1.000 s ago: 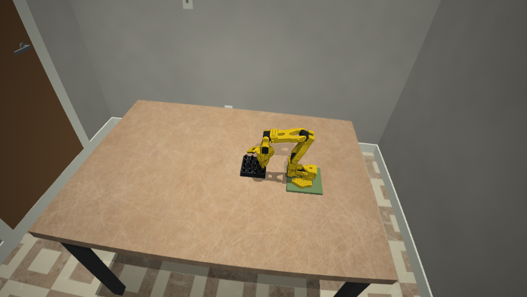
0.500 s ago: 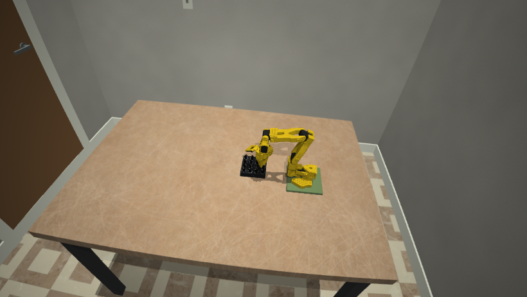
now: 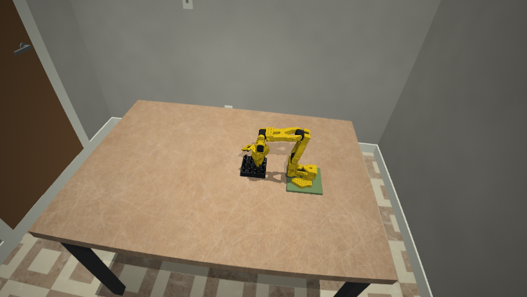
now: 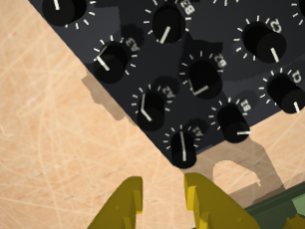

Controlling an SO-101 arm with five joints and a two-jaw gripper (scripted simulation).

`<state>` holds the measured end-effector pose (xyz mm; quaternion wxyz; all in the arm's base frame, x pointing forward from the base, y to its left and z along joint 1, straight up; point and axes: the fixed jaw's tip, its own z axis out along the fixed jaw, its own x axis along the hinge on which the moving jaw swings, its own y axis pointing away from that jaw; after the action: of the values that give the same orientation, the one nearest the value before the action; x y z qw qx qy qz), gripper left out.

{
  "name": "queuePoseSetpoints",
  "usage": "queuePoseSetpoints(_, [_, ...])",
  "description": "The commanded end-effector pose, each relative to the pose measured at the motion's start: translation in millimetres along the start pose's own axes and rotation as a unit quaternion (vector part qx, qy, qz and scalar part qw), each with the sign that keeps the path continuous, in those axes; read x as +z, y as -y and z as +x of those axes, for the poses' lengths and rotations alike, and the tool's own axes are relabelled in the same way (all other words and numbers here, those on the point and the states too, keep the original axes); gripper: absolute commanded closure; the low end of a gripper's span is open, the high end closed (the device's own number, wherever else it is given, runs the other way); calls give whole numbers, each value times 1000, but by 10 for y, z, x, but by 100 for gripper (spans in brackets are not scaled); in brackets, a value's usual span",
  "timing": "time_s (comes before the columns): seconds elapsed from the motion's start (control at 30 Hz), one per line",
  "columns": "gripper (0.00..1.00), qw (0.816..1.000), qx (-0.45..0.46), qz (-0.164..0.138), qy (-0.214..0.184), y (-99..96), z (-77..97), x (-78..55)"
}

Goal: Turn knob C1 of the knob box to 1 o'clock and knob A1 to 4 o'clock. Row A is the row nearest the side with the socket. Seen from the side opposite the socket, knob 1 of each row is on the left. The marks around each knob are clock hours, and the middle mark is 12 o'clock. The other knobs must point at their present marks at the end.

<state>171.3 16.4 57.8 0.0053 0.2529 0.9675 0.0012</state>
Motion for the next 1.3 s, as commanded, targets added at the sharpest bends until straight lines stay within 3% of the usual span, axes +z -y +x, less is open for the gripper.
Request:
queuePoseSetpoints(0.0, [92,1000,0,2,-5,-23,-5,3])
queuePoseSetpoints(0.73, [92,999,-37,2,-5,5,-19,3])
queuePoseSetpoints(1.27, [91,980,-199,1,-5,145,-69,2])
